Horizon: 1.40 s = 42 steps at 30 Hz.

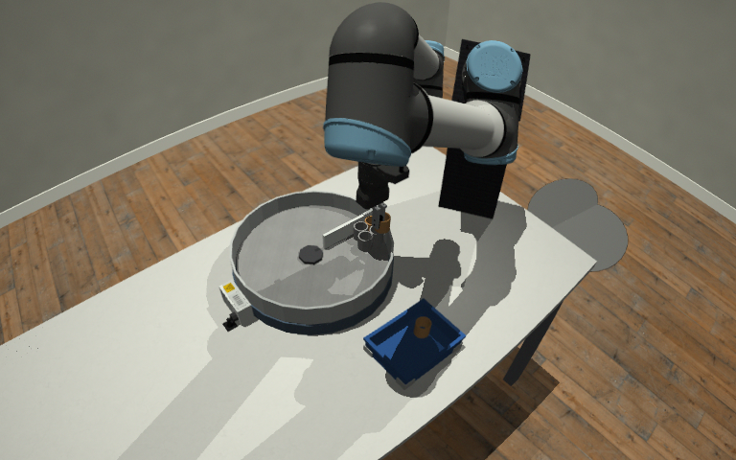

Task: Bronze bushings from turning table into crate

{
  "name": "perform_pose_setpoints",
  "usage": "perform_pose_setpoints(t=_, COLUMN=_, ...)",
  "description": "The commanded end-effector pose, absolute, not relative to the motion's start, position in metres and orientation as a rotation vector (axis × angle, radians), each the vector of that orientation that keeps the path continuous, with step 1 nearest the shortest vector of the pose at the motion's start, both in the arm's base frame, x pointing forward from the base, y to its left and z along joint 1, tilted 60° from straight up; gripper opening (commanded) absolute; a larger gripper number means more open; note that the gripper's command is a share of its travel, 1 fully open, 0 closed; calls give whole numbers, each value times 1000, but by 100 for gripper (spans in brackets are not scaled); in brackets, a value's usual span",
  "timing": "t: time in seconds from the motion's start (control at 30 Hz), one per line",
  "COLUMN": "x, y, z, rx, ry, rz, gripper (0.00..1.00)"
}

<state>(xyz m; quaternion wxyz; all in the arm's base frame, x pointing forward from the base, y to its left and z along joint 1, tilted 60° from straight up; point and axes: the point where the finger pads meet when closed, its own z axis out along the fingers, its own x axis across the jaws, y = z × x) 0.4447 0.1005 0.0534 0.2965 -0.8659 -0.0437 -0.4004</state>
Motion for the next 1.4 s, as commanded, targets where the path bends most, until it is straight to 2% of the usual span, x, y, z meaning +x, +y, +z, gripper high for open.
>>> perform_pose_setpoints(t=0.0, x=431, y=89, z=64, rx=-2302, ry=-123, rz=-1056, gripper=0)
perform_pose_setpoints(t=0.3, x=431, y=89, z=64, rx=-2302, ry=-123, rz=-1056, gripper=0)
perform_pose_setpoints(t=0.33, x=442, y=98, z=55, rx=-2303, ry=-118, rz=-1063, gripper=0)
perform_pose_setpoints(t=0.47, x=431, y=89, z=64, rx=-2302, ry=-123, rz=-1056, gripper=0)
perform_pose_setpoints(t=0.87, x=431, y=89, z=64, rx=-2302, ry=-123, rz=-1056, gripper=0)
perform_pose_setpoints(t=0.9, x=446, y=106, z=63, rx=-2303, ry=-116, rz=-1065, gripper=0)
perform_pose_setpoints(t=1.03, x=450, y=129, z=100, rx=-2303, ry=-117, rz=-1063, gripper=0)
perform_pose_setpoints(t=1.37, x=450, y=129, z=100, rx=-2303, ry=-117, rz=-1063, gripper=0)
